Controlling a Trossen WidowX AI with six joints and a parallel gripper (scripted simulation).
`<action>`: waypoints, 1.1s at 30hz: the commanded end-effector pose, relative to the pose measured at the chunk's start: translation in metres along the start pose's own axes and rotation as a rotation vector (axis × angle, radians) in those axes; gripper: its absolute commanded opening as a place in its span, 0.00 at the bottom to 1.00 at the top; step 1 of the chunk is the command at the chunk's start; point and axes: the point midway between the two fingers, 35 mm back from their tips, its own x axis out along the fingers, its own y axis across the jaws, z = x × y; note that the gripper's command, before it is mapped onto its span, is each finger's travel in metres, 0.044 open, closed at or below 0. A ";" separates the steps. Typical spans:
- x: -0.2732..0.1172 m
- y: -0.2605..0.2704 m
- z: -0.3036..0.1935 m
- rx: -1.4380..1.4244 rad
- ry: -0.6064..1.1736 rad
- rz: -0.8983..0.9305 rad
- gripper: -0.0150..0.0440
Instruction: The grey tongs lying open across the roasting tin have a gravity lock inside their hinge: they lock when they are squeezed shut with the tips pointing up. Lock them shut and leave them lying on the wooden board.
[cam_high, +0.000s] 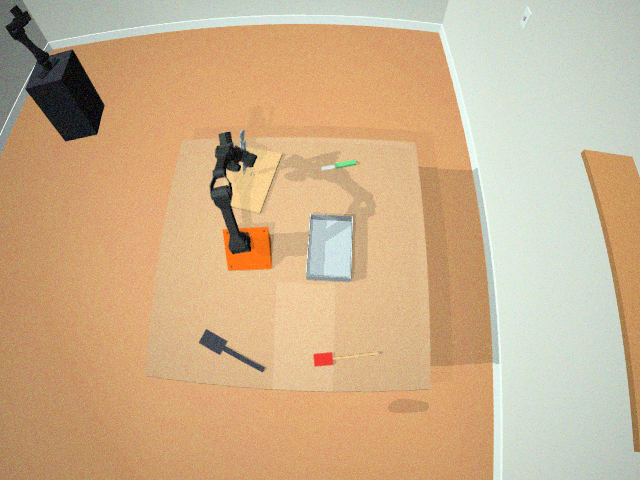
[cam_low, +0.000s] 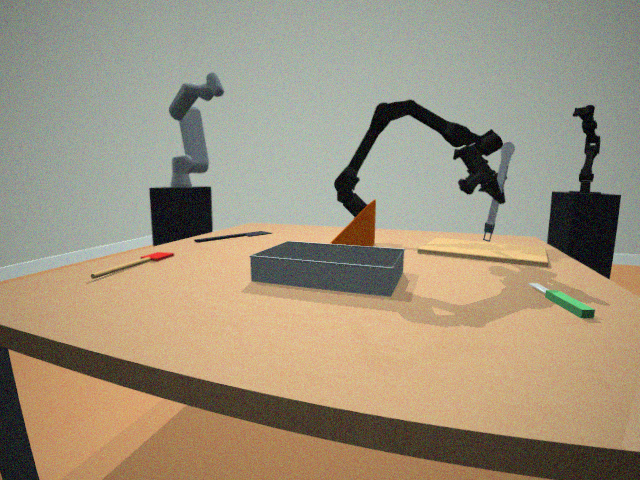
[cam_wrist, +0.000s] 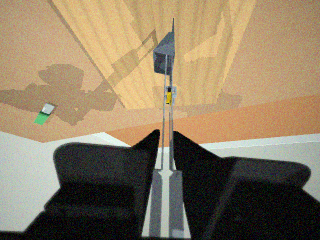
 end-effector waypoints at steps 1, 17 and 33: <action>-0.003 0.000 0.000 0.006 0.057 -0.003 0.00; -0.011 0.004 0.013 0.005 0.277 -0.011 0.00; -0.027 0.017 0.034 -0.029 0.486 -0.014 0.00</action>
